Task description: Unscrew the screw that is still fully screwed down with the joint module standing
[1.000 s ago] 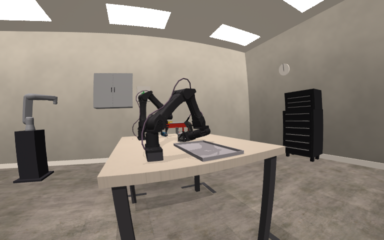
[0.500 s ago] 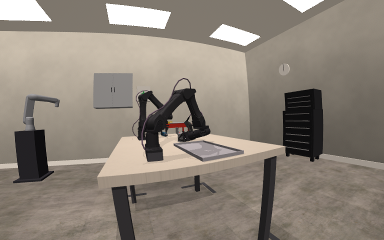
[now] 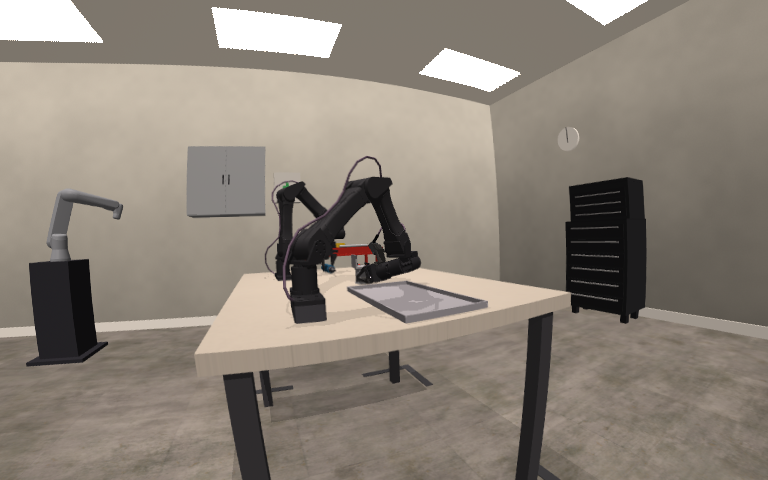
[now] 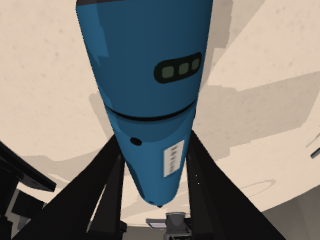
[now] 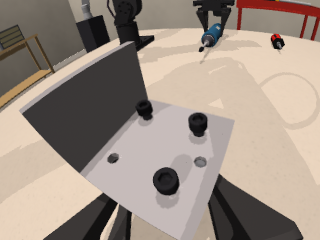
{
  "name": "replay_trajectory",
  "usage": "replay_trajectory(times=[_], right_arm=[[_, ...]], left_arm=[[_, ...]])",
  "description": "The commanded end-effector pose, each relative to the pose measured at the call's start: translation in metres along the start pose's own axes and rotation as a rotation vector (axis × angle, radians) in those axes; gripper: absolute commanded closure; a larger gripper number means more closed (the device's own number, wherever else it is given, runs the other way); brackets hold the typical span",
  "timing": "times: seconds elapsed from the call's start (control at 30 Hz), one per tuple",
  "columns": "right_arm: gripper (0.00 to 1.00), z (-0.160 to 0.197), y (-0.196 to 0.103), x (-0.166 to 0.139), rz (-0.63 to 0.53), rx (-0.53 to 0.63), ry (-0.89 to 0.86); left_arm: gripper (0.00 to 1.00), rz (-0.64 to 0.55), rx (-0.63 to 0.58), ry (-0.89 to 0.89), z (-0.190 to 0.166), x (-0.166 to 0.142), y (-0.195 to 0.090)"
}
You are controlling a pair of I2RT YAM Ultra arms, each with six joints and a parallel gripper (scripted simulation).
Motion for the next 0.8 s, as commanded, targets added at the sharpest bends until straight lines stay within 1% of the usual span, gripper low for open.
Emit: replay_trajectory(times=[0.0, 0.73, 0.77], right_arm=[[0.41, -0.0078, 0.0018, 0.0095, -0.032, 0.0, -0.026], [0.41, -0.0078, 0.0018, 0.0095, -0.032, 0.0, -0.026], [0.41, -0.0078, 0.0018, 0.0095, -0.032, 0.0, -0.026]], left_arm=[[0.58, -0.003, -0.024, 0.014, -0.0062, 0.0007, 0.0035], [0.58, 0.003, -0.032, 0.016, -0.0061, 0.0, 0.0029], [0.51, 0.003, -0.032, 0.016, -0.0061, 0.0, 0.0029]])
Point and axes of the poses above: on each arm, the point where the finger pads meet when closed, its own y axis out along the fingers, its own z axis across the jaws, x = y × z, the point moved 3 cm from there along -y, back along the fingers, and after that the axes turned 15 degrees about -y, right-handed, at the moved point
